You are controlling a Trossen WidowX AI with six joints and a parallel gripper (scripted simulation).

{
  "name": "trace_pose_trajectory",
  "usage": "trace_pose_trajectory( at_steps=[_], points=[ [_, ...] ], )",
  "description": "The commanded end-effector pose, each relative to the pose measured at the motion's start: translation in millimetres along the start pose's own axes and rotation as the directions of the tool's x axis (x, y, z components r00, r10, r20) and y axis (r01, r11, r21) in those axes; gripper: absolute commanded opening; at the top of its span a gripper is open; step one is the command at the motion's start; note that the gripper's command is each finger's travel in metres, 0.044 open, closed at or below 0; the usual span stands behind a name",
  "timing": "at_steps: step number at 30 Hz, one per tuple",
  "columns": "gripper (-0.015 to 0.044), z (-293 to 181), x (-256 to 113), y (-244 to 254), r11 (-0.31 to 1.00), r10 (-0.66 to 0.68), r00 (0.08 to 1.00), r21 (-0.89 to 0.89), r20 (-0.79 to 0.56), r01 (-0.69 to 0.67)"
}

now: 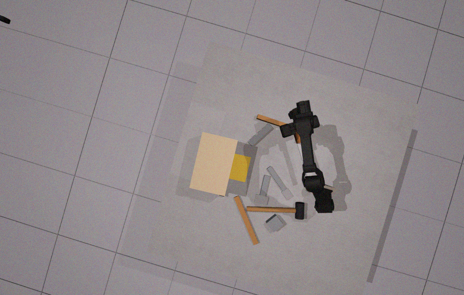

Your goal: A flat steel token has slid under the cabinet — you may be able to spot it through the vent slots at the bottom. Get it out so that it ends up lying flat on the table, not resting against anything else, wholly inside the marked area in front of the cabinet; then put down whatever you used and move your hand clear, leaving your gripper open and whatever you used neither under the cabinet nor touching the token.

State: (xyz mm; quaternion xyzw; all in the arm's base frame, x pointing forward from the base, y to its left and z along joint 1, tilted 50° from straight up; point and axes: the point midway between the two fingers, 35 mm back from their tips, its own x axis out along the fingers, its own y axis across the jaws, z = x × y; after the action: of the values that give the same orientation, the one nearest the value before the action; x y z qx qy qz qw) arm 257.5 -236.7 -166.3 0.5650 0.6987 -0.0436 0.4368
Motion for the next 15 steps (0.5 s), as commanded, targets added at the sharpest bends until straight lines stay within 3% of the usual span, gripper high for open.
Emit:
trace_pose_trajectory(
  at_steps=[1,15],
  points=[
    [0.0,0.1,-4.3,0.1,0.999,-0.006,1.0,0.036,0.008,0.005],
    [0.0,0.0,-4.3,0.0,0.989,-0.006,1.0,0.146,0.008,0.005]
  ],
)
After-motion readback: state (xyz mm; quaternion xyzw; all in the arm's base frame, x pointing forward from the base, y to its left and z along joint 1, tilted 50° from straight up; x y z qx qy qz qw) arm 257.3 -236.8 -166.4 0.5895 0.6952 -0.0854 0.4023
